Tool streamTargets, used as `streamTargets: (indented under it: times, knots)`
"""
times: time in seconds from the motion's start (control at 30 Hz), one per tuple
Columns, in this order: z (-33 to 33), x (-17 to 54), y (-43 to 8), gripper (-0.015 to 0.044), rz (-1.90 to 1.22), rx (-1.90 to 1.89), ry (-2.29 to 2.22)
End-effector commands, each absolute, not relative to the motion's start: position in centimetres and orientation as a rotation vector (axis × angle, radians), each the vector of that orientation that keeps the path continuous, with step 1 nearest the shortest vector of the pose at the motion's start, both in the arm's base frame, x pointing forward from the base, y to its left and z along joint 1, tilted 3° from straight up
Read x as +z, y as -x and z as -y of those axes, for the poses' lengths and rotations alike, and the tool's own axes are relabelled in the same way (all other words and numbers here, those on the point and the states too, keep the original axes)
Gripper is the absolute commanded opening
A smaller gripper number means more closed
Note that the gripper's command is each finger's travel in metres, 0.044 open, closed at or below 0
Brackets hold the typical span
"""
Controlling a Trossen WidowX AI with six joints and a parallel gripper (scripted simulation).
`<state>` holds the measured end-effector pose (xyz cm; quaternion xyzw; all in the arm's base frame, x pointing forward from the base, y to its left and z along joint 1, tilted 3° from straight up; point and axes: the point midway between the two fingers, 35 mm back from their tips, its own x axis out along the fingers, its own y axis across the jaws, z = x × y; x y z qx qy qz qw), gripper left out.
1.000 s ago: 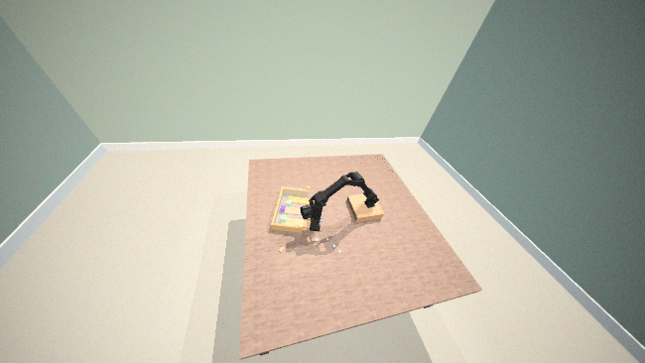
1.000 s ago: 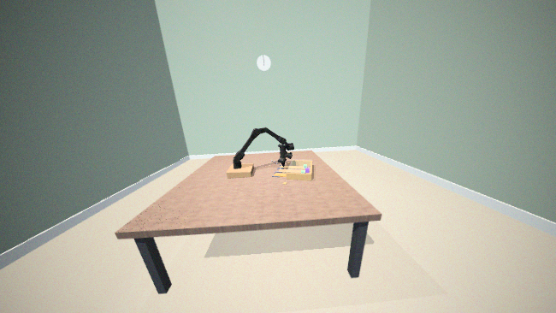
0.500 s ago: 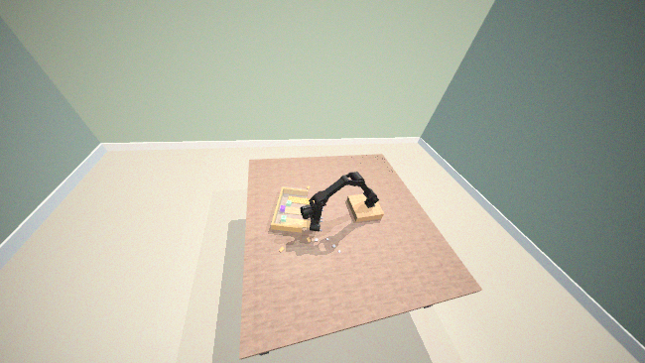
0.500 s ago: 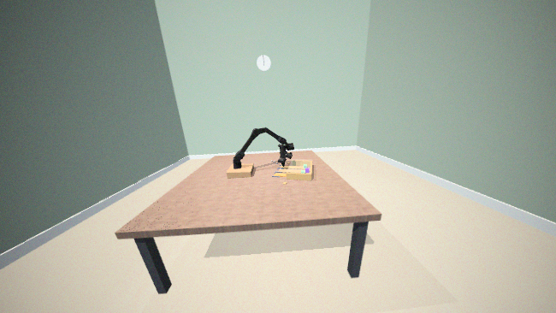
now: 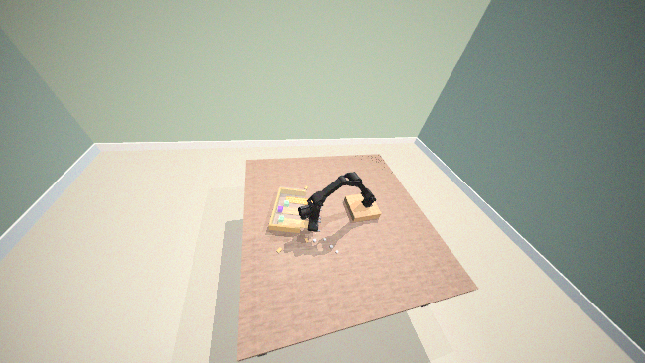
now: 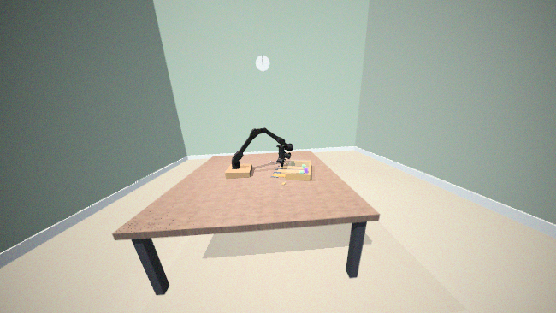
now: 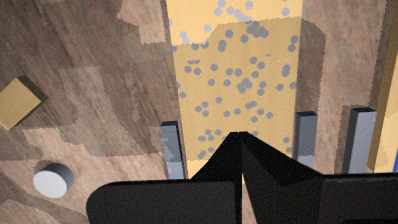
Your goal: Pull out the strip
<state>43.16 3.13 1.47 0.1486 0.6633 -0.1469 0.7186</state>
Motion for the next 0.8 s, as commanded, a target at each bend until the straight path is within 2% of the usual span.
streamTargets:
  times: [0.0, 0.77]
  knots:
    - [-3.16, 1.15, -43.22, 0.0, -1.47, -0.321, -0.328]
    - [-3.16, 0.94, -43.43, 0.0, -1.47, -0.321, -0.328]
